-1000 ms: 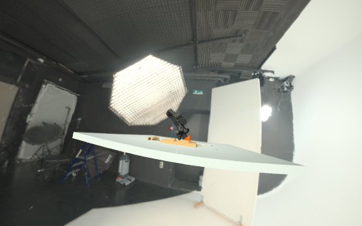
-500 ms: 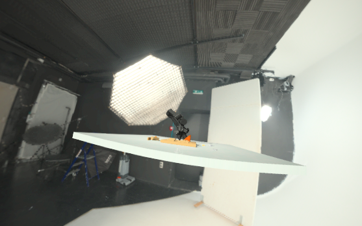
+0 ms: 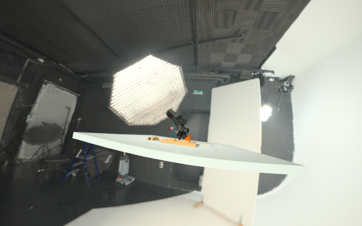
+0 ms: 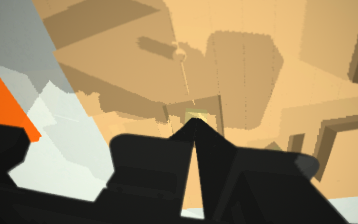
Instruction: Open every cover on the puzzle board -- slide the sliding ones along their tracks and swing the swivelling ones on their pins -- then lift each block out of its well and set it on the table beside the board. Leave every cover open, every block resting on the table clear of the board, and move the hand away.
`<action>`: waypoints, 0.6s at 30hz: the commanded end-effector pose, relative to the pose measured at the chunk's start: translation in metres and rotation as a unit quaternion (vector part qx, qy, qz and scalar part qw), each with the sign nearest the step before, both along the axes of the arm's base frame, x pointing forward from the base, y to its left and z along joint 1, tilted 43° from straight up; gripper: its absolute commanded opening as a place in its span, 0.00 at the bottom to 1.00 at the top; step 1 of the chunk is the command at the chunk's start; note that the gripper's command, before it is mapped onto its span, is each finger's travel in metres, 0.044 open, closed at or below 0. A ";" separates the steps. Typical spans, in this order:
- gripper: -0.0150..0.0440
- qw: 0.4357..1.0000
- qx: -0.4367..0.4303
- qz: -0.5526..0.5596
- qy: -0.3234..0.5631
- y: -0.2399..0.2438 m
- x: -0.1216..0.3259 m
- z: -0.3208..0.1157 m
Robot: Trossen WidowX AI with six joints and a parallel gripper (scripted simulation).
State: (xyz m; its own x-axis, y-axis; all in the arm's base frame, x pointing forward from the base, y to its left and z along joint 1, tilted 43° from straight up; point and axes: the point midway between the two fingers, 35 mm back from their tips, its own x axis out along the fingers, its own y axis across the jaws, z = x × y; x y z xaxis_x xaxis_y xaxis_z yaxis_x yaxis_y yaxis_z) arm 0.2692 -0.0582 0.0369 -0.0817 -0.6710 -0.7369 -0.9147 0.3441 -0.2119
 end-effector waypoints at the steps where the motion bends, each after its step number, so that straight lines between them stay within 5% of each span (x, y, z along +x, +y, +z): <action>1: 0.25 1.000 -0.002 0.000 0.002 -0.002 -0.001 0.000; 18: 0.25 1.000 -0.001 0.000 0.001 0.006 0.001 0.007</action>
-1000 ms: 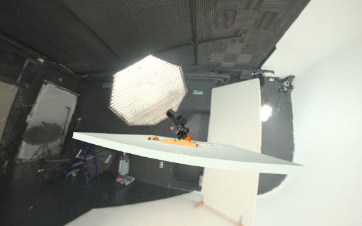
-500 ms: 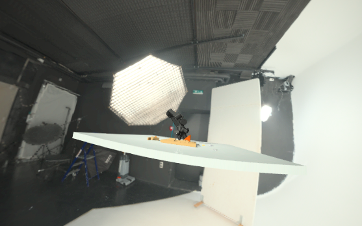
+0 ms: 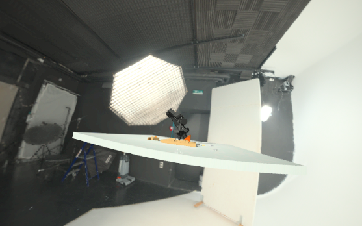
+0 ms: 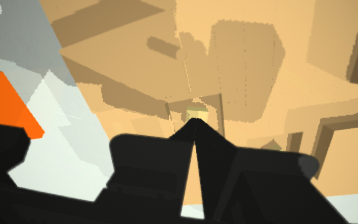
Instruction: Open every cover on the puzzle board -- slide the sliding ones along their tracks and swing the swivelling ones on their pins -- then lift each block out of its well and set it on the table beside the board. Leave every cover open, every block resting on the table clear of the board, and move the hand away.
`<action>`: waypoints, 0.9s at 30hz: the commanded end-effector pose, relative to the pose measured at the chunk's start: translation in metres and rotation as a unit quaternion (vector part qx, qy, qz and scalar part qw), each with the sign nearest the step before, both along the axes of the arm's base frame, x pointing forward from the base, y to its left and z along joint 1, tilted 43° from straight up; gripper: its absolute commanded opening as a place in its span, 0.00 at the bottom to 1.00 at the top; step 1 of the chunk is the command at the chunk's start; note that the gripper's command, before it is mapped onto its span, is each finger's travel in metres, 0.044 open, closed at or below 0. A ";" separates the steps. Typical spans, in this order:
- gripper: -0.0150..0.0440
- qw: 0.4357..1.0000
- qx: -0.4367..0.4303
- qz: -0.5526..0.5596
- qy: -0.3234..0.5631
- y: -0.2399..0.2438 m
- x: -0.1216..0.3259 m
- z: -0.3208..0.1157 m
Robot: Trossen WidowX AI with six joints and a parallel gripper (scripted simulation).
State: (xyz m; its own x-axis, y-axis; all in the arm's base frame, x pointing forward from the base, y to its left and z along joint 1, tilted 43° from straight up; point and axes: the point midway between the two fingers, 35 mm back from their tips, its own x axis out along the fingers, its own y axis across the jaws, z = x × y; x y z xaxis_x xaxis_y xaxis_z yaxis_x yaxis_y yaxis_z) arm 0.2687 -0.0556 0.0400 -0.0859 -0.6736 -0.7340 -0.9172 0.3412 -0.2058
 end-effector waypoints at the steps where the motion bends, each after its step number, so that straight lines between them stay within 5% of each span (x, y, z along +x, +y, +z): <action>1: 0.25 1.000 0.000 -0.001 -0.002 0.004 0.001 0.004; 8: 0.50 1.000 0.000 0.000 -0.001 0.016 0.004 0.017; 27: 0.50 1.000 0.000 -0.002 -0.002 0.030 0.005 0.032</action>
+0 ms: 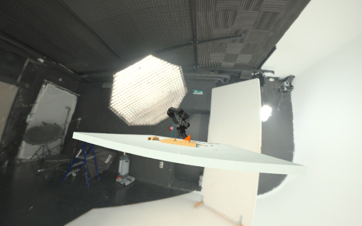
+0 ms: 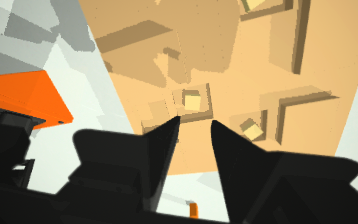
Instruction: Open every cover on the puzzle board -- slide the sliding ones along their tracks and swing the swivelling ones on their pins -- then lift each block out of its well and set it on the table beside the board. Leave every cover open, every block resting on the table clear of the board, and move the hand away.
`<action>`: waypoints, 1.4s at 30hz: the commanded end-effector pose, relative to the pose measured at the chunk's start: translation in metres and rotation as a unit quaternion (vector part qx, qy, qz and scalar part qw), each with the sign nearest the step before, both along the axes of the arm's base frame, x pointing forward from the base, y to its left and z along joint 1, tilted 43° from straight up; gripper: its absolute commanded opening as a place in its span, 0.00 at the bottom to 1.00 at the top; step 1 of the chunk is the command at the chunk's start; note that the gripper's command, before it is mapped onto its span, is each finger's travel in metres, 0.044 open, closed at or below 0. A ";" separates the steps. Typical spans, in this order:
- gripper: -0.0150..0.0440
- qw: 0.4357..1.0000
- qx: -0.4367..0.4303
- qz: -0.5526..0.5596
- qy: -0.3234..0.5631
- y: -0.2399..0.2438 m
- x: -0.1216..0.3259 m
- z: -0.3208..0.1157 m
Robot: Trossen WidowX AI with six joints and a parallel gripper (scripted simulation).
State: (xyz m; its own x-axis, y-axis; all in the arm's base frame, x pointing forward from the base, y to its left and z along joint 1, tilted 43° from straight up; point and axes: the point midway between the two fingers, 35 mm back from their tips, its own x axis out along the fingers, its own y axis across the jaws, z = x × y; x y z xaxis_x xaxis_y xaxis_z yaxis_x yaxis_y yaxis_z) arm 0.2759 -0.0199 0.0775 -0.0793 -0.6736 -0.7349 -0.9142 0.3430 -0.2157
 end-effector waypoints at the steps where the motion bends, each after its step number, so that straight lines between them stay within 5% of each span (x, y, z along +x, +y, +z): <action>1: 0.50 1.000 0.000 -0.001 0.003 -0.007 -0.002 -0.007; 42: 0.50 1.000 0.000 -0.001 0.003 -0.025 -0.005 -0.026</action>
State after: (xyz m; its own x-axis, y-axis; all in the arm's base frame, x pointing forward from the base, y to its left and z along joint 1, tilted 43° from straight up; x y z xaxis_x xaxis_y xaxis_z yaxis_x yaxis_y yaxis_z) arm 0.2719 -0.0415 0.0543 -0.0822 -0.6693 -0.7384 -0.9132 0.3474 -0.2132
